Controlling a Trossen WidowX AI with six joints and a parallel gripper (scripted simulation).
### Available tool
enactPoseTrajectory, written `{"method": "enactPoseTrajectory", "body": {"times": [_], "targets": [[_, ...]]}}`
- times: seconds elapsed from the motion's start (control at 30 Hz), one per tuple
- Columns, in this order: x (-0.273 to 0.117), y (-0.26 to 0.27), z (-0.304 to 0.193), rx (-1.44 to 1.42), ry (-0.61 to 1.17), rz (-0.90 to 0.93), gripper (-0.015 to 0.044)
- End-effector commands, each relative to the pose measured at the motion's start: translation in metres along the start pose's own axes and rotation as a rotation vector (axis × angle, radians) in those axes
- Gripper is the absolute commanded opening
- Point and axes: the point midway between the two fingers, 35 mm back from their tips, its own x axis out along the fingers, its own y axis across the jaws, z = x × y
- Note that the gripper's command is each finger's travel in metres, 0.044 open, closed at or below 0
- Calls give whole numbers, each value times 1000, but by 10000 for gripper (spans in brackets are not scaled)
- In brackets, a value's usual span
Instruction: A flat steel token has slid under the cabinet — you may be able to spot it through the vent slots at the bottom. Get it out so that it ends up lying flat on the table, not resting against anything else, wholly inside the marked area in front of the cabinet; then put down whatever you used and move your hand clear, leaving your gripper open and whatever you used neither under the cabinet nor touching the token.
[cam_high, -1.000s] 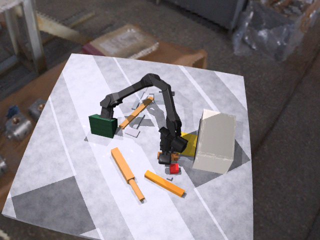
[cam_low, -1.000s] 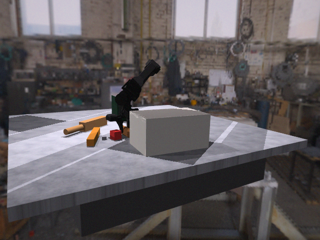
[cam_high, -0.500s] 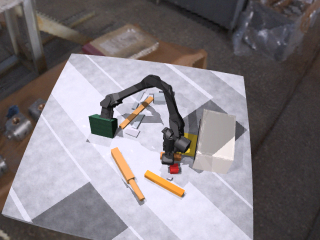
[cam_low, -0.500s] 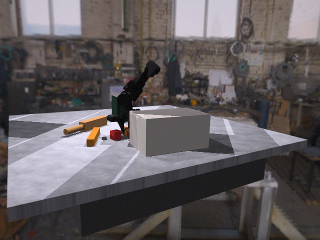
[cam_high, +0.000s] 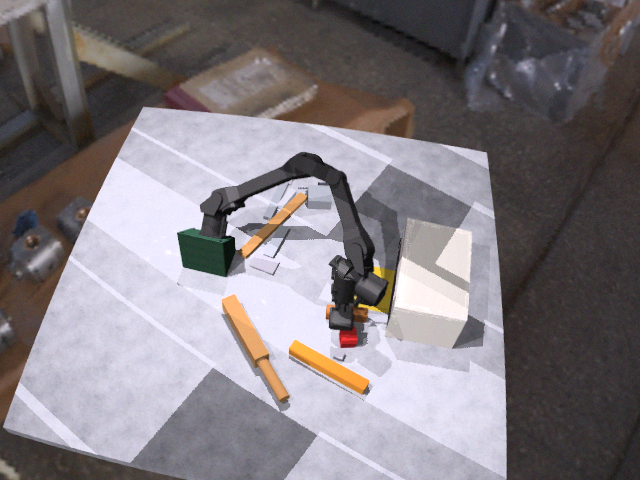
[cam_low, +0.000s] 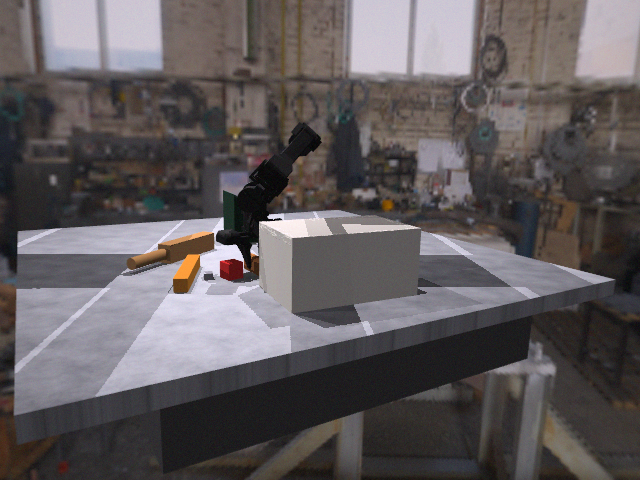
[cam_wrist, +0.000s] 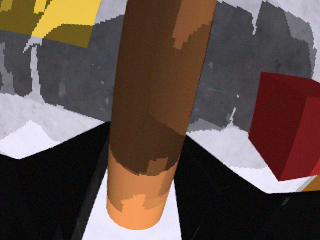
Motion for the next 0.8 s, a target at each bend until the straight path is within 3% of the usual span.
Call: {"method": "enactPoseTrajectory", "body": {"times": [0.0,0.77], "targets": [[0,-1,6,3,-2,-2,0],[0,-1,26,2,-3,-2,0]]}}
